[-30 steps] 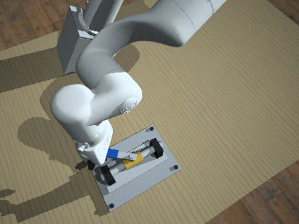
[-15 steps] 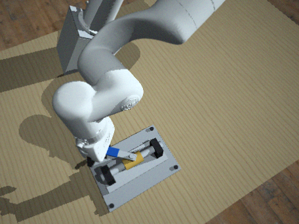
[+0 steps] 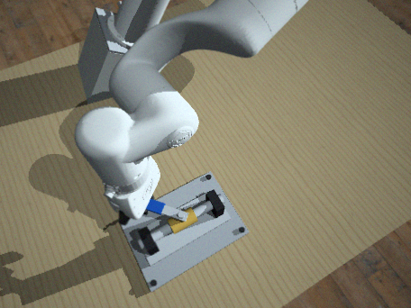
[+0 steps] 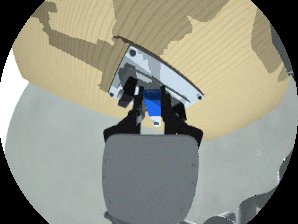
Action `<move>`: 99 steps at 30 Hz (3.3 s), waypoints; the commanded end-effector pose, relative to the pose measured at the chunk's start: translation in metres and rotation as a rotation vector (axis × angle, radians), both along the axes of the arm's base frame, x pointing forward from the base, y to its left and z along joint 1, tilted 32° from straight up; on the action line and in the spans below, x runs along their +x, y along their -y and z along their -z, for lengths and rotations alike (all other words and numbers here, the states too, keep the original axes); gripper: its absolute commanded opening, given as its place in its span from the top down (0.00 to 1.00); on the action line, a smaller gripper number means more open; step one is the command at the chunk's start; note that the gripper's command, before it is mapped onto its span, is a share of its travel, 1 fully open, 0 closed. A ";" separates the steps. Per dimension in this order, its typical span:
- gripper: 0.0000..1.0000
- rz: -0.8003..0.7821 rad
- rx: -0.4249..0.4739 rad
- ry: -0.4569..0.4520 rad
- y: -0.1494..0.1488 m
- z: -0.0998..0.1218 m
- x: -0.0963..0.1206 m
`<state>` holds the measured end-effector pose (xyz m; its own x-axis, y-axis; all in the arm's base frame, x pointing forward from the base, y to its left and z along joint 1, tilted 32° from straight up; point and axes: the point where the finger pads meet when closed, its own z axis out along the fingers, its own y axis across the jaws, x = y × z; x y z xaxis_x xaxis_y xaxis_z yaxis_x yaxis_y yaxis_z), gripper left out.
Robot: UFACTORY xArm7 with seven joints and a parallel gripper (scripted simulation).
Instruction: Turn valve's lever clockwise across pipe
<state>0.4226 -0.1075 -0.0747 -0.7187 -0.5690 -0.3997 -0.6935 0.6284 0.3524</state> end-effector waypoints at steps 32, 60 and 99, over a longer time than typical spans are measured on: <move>1.00 0.181 0.015 -0.113 -0.011 -0.009 -0.012; 1.00 0.315 0.023 -0.197 -0.022 -0.015 -0.018; 1.00 0.496 0.034 -0.311 -0.037 -0.024 -0.023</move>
